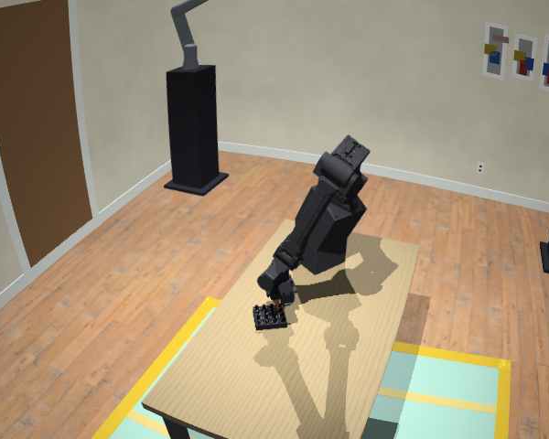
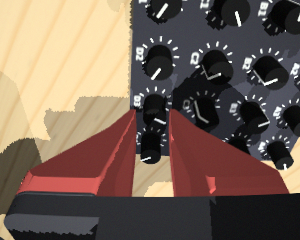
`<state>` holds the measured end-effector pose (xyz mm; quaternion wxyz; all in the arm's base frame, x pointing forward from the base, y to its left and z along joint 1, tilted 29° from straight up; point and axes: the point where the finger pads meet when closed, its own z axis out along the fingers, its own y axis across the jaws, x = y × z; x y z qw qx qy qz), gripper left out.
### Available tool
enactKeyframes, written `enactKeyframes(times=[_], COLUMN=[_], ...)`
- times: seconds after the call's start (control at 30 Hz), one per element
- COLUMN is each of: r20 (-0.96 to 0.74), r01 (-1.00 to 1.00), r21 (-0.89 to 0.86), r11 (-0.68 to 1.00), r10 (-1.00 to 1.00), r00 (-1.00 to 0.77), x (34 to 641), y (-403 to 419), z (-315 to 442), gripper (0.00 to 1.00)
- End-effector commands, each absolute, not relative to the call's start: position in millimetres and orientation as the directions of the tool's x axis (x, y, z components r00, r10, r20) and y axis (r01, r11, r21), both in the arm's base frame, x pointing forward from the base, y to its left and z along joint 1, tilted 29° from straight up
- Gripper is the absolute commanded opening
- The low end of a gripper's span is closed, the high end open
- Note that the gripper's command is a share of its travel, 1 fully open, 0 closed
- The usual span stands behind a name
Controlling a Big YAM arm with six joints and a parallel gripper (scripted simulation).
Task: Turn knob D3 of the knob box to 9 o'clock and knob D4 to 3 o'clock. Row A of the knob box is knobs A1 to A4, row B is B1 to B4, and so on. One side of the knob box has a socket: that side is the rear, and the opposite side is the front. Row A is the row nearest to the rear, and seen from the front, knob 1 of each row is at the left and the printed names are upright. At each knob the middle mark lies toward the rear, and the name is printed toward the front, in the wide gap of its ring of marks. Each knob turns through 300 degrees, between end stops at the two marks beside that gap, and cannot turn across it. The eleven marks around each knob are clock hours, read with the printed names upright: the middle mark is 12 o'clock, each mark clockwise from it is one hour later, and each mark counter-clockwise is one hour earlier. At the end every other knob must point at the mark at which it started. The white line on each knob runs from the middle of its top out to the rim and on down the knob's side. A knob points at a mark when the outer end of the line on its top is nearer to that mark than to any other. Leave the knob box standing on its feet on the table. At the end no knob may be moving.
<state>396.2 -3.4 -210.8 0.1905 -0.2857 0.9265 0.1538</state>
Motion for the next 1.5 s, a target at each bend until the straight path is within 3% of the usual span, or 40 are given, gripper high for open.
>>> enactKeyframes(times=[0.0,1.0,1.47], r20=[-0.455,-0.460,-0.377], r01=[-0.584,-0.591,-0.295], r21=[0.161,0.155,0.300], r11=[0.796,0.792,0.907], r10=[-0.465,-0.472,-0.171], r00=[-0.759,-0.753,-0.910], x=[398,393,391], y=[-15,-23,-26], z=[-195,-168,-165], gripper=[0.19,0.19,0.19])
